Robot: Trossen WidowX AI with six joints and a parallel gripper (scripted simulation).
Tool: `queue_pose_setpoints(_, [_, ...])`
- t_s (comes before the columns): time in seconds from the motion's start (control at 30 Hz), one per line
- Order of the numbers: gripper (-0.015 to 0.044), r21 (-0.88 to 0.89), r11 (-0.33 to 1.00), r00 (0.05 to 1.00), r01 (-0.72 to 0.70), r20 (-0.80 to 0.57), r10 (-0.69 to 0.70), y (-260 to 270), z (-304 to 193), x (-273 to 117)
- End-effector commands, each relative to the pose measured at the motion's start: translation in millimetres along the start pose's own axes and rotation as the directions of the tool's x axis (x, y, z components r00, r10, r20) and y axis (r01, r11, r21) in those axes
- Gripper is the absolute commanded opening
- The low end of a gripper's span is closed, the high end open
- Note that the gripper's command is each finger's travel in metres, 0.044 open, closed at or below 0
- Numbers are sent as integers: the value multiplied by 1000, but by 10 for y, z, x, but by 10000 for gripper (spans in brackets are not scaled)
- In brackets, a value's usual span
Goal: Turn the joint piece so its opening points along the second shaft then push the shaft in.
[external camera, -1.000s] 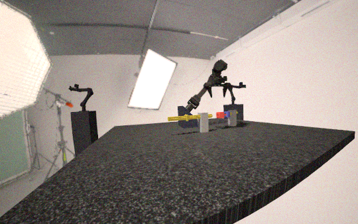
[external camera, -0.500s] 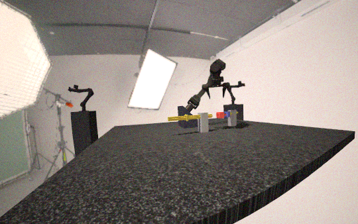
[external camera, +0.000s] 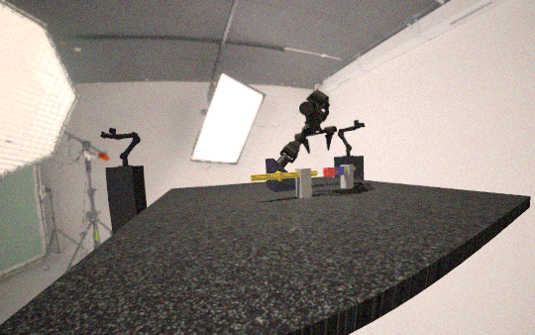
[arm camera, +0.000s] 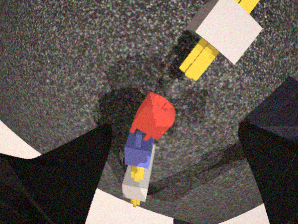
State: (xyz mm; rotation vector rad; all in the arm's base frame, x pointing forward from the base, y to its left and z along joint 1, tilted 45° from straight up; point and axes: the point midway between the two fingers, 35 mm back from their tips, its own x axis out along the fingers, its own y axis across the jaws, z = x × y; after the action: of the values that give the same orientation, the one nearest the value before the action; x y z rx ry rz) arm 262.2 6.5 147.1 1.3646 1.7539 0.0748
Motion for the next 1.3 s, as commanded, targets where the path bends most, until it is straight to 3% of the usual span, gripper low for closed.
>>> queue_pose_setpoints(0.0, [440,131,991,999,-15,-37,20,-65,83,52])
queue_pose_setpoints(0.53, [440,575,818,983,-9,-143,111,-294,326,213])
queue_pose_setpoints(0.87, [440,556,831,984,-13,-139,109,-305,353,207])
queue_pose_setpoints(1.27, [440,189,981,996,-47,-69,61,-536,828,105])
